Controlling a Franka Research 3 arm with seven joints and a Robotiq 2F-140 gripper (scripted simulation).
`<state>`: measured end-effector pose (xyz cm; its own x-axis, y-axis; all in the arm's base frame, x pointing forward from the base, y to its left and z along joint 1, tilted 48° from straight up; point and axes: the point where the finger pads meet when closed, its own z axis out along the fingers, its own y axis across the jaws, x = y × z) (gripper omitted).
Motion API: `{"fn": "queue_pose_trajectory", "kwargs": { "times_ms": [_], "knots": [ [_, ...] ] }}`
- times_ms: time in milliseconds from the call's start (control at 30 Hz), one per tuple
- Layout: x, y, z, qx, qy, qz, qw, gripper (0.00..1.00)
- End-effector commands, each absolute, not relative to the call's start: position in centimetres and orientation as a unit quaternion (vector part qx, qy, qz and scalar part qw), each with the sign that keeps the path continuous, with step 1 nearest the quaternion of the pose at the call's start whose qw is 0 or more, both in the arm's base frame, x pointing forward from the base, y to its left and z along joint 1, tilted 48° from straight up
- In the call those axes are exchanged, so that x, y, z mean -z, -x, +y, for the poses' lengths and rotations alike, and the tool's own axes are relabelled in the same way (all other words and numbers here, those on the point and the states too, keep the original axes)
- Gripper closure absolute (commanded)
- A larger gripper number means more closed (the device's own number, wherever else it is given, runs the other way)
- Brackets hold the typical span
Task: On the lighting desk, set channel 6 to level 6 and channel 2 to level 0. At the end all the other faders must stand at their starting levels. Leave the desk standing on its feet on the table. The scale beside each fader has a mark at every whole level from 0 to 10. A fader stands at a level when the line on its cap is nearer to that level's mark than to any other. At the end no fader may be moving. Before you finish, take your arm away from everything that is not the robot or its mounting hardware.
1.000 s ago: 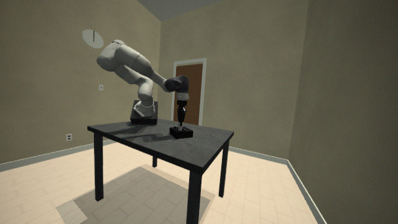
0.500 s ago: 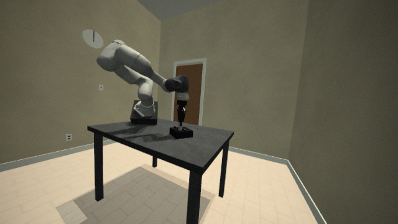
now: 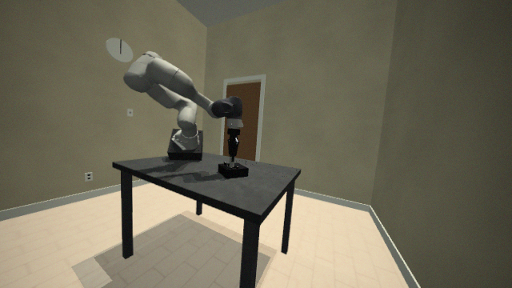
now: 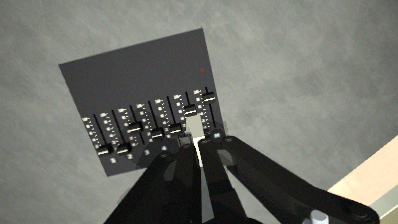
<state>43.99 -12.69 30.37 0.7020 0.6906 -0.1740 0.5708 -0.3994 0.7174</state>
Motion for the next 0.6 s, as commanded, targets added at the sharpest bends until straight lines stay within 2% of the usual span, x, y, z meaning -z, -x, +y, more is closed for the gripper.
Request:
{"fn": "queue_pose_trajectory", "kwargs": {
  "times_ms": [0,567],
  "knots": [
    [-30.3,-43.9,-12.8,-0.076,-0.833,0.38,0.396,1.0],
    [-32.2,-42.7,-11.1,-0.076,-0.833,0.38,0.396,1.0]
  ]
}}
